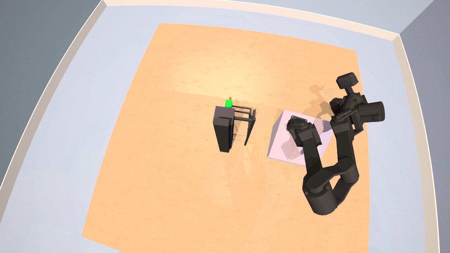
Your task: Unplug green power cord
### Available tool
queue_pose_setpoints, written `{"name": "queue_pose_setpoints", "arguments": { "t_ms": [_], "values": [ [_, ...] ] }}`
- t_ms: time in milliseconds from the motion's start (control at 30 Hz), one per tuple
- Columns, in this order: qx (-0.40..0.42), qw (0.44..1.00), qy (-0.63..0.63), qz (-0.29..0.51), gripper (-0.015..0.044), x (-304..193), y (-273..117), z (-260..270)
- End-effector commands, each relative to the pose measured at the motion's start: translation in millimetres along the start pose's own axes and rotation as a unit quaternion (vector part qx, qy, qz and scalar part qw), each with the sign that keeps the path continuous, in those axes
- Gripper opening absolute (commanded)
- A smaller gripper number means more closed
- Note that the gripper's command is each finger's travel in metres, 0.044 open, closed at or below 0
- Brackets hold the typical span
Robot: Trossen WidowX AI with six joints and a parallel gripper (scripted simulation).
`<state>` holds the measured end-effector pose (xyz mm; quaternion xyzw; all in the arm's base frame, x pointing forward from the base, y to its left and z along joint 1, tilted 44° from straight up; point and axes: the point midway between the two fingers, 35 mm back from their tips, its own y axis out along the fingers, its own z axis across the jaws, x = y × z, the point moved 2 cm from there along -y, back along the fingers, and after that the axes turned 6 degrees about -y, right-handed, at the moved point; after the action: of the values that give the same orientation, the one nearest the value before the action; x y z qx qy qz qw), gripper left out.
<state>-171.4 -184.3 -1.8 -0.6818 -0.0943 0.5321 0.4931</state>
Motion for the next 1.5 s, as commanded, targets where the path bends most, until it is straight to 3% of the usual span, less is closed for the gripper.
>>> {"name": "queue_pose_setpoints", "arguments": {
  "t_ms": [0,133,267,600,767,1033,1133,1367,1467],
  "values": [
    [-0.004,1.000,-0.008,-0.002,0.0374,-0.5,0.6,-2.3],
    [-0.091,0.979,-0.179,-0.039,0.0269,-6.6,7.8,-50.4],
    [-0.196,0.904,-0.375,-0.064,0.0164,-4.6,5.3,-110.1],
    [-0.392,0.611,-0.686,-0.052,0.0160,33.8,-40.3,-230.3],
    [-0.477,0.396,-0.784,-0.028,0.0160,71.2,-80.5,-277.4],
    [-0.566,0.024,-0.824,0.022,0.0160,131.8,-159.5,-316.3],
    [-0.585,-0.092,-0.805,0.040,0.0160,151.7,-187.5,-320.9],
    [-0.613,-0.338,-0.710,0.078,0.0160,197.1,-255.1,-317.6],
    [-0.617,-0.396,-0.675,0.086,0.0160,208.4,-273.0,-313.5]
  ]
}}
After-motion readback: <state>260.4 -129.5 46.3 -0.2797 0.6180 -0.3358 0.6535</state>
